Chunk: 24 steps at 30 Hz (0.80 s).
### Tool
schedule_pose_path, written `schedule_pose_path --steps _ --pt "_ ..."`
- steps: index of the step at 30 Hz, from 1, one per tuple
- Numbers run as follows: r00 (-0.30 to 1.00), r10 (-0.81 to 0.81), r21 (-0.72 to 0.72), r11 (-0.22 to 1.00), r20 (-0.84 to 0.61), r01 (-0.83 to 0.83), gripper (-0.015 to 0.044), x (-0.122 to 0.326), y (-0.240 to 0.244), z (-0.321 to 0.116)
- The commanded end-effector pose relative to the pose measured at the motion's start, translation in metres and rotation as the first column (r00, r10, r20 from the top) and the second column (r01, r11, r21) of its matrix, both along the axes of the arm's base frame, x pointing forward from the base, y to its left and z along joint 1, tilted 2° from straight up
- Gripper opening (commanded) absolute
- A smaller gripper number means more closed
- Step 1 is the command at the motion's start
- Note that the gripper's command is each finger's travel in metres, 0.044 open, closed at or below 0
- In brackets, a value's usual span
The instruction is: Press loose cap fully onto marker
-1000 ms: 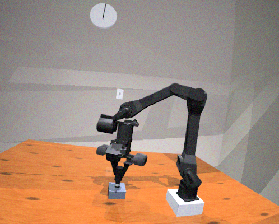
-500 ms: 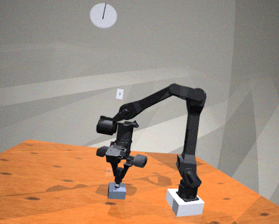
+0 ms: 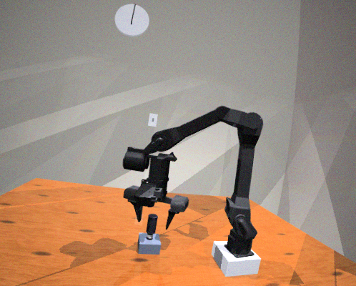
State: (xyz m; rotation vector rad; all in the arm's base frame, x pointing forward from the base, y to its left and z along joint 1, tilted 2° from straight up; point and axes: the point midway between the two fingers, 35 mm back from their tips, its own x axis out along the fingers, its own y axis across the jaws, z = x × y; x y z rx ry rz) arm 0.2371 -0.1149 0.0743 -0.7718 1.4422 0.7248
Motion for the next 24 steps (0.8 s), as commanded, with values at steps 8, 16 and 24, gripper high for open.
schedule_pose_path --steps 8,16,24 --pt "1.0 0.0 -0.007 1.0 0.016 0.0 0.044 0.0 0.002 0.07" --pt "0.802 -0.596 0.016 0.803 0.032 0.596 0.023 0.0 0.003 0.064" --pt "0.47 -0.882 0.035 0.471 0.033 0.882 0.002 0.0 0.004 0.06"
